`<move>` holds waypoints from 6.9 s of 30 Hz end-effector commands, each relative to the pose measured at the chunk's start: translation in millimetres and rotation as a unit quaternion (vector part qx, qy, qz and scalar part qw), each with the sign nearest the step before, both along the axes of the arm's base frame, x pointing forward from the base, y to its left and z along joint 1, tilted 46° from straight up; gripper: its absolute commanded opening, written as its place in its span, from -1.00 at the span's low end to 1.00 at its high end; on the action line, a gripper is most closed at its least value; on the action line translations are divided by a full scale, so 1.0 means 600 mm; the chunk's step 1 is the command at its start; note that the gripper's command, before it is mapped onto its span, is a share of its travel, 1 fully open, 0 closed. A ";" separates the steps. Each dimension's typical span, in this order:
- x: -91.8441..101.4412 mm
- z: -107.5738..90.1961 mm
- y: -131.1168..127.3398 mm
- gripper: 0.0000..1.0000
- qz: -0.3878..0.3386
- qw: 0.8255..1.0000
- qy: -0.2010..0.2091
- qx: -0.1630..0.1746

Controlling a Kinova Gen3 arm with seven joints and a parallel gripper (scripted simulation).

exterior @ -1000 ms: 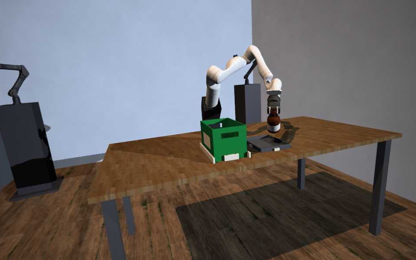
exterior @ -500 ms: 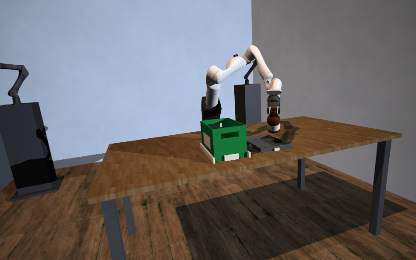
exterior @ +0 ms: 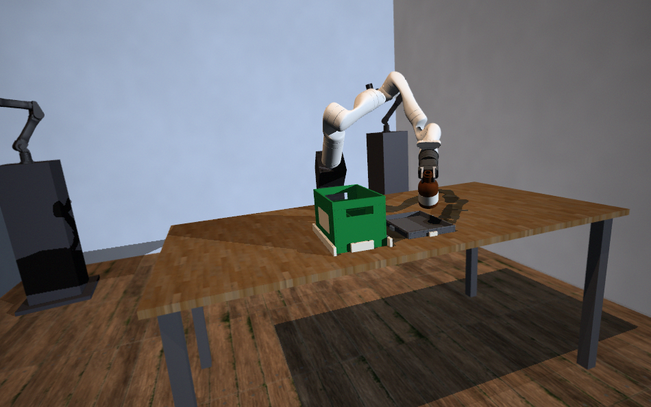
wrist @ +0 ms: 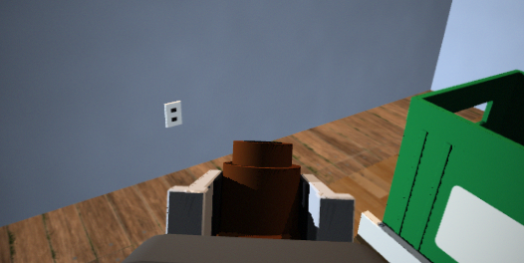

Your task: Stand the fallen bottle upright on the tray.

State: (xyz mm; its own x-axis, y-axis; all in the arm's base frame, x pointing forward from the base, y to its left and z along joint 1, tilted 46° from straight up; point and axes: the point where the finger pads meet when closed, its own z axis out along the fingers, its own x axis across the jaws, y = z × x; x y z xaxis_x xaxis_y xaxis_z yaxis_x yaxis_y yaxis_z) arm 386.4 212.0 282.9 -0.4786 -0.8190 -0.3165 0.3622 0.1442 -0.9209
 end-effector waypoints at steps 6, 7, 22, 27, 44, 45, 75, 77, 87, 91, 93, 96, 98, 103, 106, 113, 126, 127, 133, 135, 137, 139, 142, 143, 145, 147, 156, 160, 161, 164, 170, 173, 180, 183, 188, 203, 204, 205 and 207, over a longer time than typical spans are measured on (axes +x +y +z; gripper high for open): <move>0.001 0.001 0.001 -1.00 -0.006 1.000 -0.016 -0.010; 0.001 0.001 0.001 -1.00 -0.007 1.000 -0.018 -0.011; 0.001 0.000 0.001 -1.00 -0.021 0.998 -0.054 -0.032; 0.001 -0.001 0.001 -1.00 -0.023 0.997 -0.060 -0.036; 0.000 -0.001 0.001 -1.00 -0.025 0.997 -0.067 -0.040; 0.000 -0.001 0.001 -1.00 -0.025 0.997 -0.067 -0.040; 0.000 -0.001 0.001 -1.00 -0.025 0.997 -0.067 -0.040; 0.000 -0.001 0.001 -1.00 -0.025 0.997 -0.067 -0.040; 0.000 -0.001 -0.001 -1.00 -0.025 0.997 -0.067 -0.040; 0.000 -0.001 -0.002 -1.00 -0.025 0.997 -0.067 -0.040; 0.000 -0.001 -0.003 -1.00 -0.025 0.997 -0.067 -0.040; 0.000 -0.001 -0.003 -1.00 -0.025 0.997 -0.067 -0.040; 0.000 -0.001 -0.004 -1.00 -0.025 0.997 -0.067 -0.040; -0.001 -0.001 -0.006 -1.00 -0.025 0.997 -0.067 -0.040; -0.001 -0.001 -0.008 -1.00 -0.025 0.997 -0.067 -0.040; -0.001 -0.001 -0.009 -1.00 -0.025 0.997 -0.067 -0.040; -0.001 -0.001 -0.010 -1.00 -0.025 0.997 -0.067 -0.040; -0.001 -0.001 -0.010 -1.00 -0.025 0.997 -0.067 -0.040; -0.001 -0.001 -0.010 -1.00 -0.025 0.997 -0.067 -0.040; -0.001 -0.001 -0.010 -1.00 -0.025 0.997 -0.067 -0.040; -0.001 -0.001 -0.010 -1.00 -0.025 0.997 -0.067 -0.040; -0.001 -0.001 -0.010 -1.00 -0.025 0.997 -0.067 -0.040; -0.001 -0.001 -0.010 -1.00 -0.025 0.997 -0.067 -0.040; -0.001 -0.001 -0.010 -1.00 -0.025 0.997 -0.067 -0.040; -0.001 -0.001 -0.010 -1.00 -0.025 0.997 -0.067 -0.040; -0.001 -0.001 -0.010 -1.00 -0.025 0.997 -0.067 -0.040; -0.001 -0.001 -0.010 -1.00 -0.025 0.997 -0.067 -0.040; -0.001 -0.001 -0.010 -1.00 -0.025 0.997 -0.067 -0.040; -0.001 -0.001 -0.010 -1.00 -0.025 0.997 -0.067 -0.040; -0.001 -0.001 -0.010 -1.00 -0.025 0.997 -0.067 -0.040; 0.000 -0.002 -0.010 -1.00 -0.025 0.997 -0.067 -0.040; 0.001 -0.003 -0.010 -1.00 -0.025 0.997 -0.067 -0.040; 0.003 -0.005 -0.011 -1.00 -0.025 0.997 -0.067 -0.040; 0.006 -0.007 -0.011 -1.00 -0.025 0.997 -0.067 -0.040; 0.010 -0.011 -0.012 -1.00 -0.025 0.997 -0.067 -0.040; 0.026 -0.027 -0.015 -1.00 -0.025 0.997 -0.067 -0.040; 0.027 -0.028 -0.016 -1.00 -0.025 0.997 -0.067 -0.040; 0.029 -0.030 -0.016 -1.00 -0.025 0.997 -0.067 -0.040; 0.032 -0.033 -0.017 -1.00 -0.025 0.997 -0.067 -0.040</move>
State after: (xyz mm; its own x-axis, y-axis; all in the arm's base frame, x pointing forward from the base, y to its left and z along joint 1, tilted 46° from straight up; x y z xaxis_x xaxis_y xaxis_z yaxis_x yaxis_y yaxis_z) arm 403.6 203.0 264.3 -0.4754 -0.8208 -0.3166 0.4866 0.0545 -0.8719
